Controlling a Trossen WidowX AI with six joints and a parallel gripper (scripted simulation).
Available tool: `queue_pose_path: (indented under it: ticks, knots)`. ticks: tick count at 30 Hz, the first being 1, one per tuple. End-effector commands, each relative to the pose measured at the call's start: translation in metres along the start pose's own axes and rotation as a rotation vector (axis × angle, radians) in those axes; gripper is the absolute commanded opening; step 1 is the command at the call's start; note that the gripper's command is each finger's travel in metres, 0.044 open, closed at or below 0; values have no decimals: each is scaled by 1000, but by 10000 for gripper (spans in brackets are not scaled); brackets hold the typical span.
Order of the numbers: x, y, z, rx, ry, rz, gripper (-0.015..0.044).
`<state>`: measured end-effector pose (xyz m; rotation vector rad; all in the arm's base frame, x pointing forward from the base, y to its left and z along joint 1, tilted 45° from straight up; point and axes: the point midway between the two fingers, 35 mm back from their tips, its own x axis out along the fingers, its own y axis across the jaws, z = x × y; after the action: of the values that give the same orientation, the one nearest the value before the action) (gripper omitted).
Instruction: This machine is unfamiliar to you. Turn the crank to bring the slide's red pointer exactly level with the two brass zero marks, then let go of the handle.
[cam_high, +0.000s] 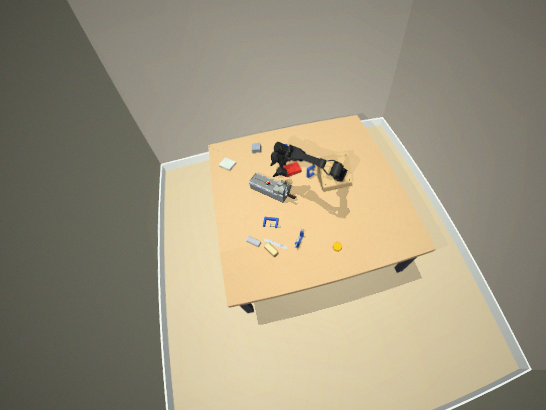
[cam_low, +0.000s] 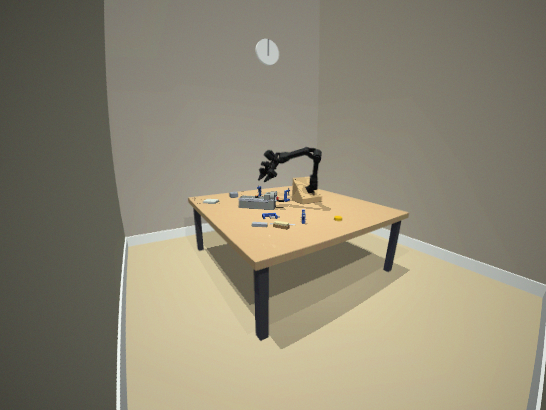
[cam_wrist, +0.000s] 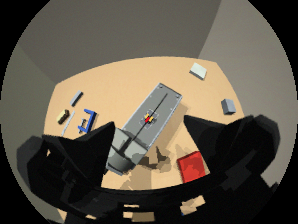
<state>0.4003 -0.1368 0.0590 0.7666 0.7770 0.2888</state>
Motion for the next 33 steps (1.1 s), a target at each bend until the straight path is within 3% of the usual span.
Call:
queue_pose_path:
  ticks: [1, 26, 33]
  knots:
    - [-1, 14, 1, 39, 22, -32, 440]
    - [-44, 128, -52, 492, -46, -473, 440]
    - [-49, 133, -56, 516, -62, -493, 440]
